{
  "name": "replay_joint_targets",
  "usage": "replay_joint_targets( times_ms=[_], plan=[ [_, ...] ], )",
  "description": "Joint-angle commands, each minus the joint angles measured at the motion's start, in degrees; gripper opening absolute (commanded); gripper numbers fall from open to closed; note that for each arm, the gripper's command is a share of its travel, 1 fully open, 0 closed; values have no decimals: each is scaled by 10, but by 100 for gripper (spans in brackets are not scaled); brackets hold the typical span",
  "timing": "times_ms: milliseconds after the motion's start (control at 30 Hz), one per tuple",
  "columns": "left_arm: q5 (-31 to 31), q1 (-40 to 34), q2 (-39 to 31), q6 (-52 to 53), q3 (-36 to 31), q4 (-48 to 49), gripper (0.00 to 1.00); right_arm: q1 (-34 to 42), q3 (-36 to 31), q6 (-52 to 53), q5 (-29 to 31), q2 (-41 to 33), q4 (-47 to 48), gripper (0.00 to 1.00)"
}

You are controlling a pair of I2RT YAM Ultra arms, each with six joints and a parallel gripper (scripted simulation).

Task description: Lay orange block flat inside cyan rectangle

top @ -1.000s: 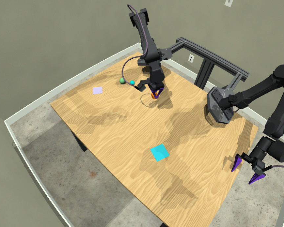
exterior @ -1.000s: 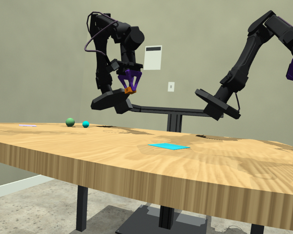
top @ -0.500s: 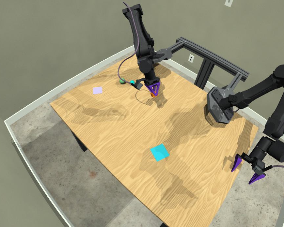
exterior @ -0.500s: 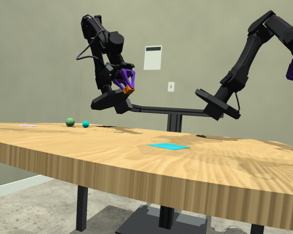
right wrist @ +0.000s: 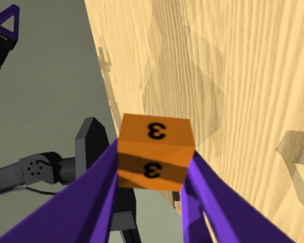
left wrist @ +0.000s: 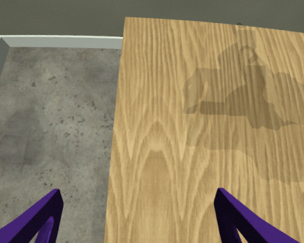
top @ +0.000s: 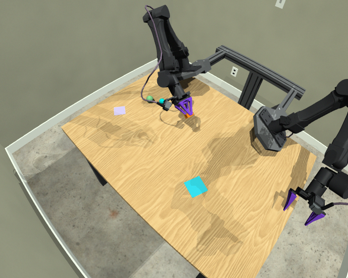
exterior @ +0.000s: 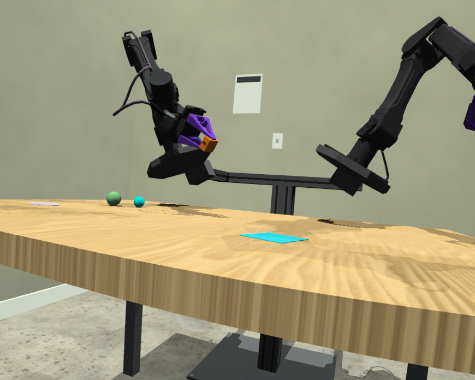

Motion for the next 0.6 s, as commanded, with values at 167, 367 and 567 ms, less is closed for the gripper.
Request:
replay_joint_targets(
  times_ms=[167, 367, 567],
  plan=[
    [5, -7, -7, 6, -8, -13, 100, -68, -48, -102, -196, 40, 178, 27],
    [5, -7, -7, 6, -8, -13, 100, -103, -48, -137, -277, 80, 231, 27],
    [5, -7, -7, 6, -8, -13, 100, -143, -27, -164, -370, 150, 286, 27]
  ],
)
